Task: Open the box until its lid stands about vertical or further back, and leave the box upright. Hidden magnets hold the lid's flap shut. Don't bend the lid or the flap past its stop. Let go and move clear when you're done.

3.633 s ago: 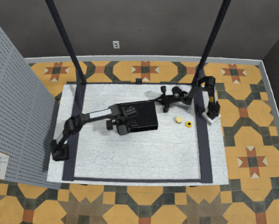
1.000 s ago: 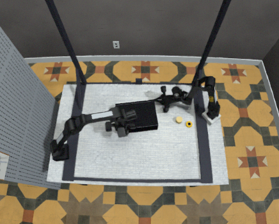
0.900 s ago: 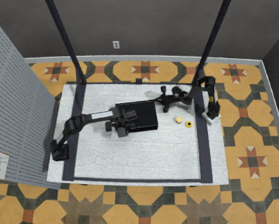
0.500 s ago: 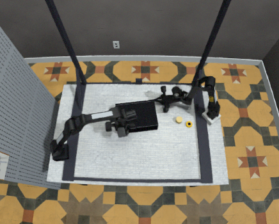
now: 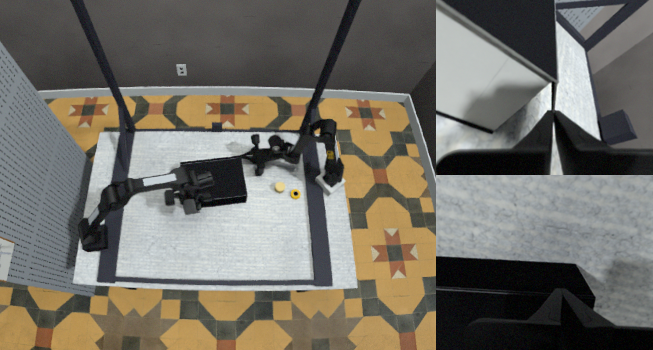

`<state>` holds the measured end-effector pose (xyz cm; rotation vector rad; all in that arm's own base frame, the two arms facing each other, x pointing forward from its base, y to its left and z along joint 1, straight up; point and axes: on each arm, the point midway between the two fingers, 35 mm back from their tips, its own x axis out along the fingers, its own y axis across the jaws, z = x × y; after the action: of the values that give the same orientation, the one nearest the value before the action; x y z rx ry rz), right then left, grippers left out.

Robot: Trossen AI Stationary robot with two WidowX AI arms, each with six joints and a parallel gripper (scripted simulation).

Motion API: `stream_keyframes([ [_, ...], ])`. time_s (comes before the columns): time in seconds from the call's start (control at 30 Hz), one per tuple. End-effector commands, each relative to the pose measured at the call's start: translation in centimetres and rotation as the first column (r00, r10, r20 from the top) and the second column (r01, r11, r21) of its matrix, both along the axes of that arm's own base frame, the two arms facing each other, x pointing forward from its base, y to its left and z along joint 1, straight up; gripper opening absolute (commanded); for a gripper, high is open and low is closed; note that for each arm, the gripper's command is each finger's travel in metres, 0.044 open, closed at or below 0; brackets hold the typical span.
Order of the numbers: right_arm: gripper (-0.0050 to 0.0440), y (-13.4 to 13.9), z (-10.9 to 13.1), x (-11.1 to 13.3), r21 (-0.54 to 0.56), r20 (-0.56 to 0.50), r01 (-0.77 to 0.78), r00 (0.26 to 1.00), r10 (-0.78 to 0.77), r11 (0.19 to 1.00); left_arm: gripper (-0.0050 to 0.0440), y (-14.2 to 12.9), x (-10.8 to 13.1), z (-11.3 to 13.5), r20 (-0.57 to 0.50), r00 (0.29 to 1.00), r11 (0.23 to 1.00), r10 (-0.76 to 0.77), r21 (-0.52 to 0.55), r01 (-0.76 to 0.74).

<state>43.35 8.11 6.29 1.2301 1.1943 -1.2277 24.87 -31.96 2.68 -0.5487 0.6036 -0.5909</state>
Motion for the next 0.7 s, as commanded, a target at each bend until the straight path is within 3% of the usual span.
stream_keyframes([
  [0.0,-0.0050,0.0,1.2,0.3,0.007,0.033,0.002,0.999,-0.002,1.000,0.0004,-0.3,0.1,0.7,0.010,1.000,1.000,0.000,-0.017,0.000],
  [0.4,-0.0050,0.1,1.2,0.3,0.006,0.032,0.000,0.999,0.000,1.000,0.0004,-0.3,0.1,0.7,0.010,1.000,1.000,0.000,-0.017,0.000],
  [0.67,-0.0050,0.0,-0.7,0.1,0.003,0.008,0.003,1.000,-0.003,1.000,0.0004,-0.3,0.1,0.7,0.010,1.000,1.000,0.000,-0.017,0.000],
])
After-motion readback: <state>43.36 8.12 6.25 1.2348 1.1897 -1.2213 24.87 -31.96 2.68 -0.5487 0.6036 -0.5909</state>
